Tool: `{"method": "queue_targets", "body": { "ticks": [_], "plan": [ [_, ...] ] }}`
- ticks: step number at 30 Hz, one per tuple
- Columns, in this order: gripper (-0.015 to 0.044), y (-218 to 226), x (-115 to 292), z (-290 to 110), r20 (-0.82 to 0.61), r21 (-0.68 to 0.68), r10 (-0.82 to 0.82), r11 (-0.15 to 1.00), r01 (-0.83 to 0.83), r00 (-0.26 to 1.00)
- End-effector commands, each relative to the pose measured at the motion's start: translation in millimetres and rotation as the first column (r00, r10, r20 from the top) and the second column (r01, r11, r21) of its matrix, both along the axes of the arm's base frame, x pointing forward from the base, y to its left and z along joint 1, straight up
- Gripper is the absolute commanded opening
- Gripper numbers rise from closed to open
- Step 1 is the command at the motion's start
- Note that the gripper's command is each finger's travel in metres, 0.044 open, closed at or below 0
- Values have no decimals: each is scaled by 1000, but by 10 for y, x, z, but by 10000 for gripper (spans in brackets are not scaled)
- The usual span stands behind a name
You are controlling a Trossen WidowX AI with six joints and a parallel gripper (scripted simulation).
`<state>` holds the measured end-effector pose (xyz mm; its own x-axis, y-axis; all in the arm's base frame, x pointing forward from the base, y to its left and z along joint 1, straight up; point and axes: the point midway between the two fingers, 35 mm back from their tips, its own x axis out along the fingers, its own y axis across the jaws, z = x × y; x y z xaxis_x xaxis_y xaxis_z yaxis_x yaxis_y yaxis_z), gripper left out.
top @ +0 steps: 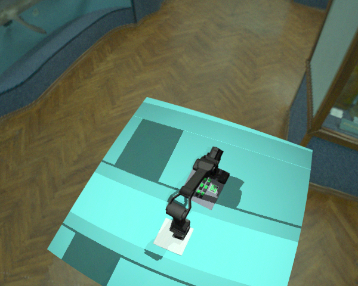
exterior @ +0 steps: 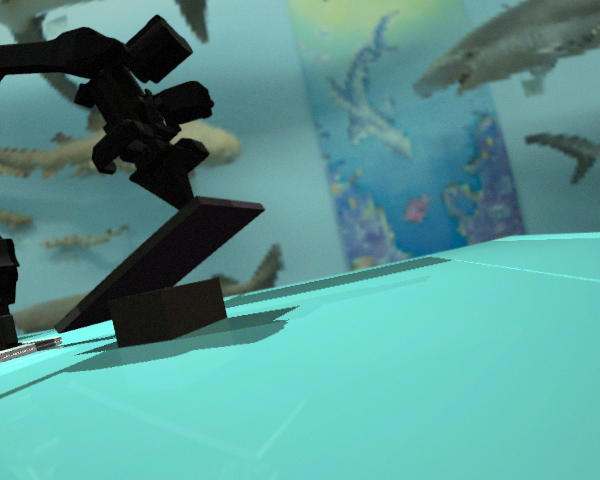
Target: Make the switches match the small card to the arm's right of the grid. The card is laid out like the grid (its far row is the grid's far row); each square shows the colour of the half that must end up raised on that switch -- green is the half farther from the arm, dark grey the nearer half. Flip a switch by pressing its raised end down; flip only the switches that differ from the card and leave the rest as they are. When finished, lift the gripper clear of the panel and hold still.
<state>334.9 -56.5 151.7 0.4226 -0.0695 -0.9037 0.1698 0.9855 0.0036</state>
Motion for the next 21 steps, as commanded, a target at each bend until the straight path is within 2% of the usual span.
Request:
{"method": "queue_targets", "body": {
  "ticks": [1,21],
  "plan": [
    [0,6,-4,-23,-4,3,3,1000,-3,1000],
    [0,4,8,-46,-4,3,3,1000,-3,1000]
  ]
}}
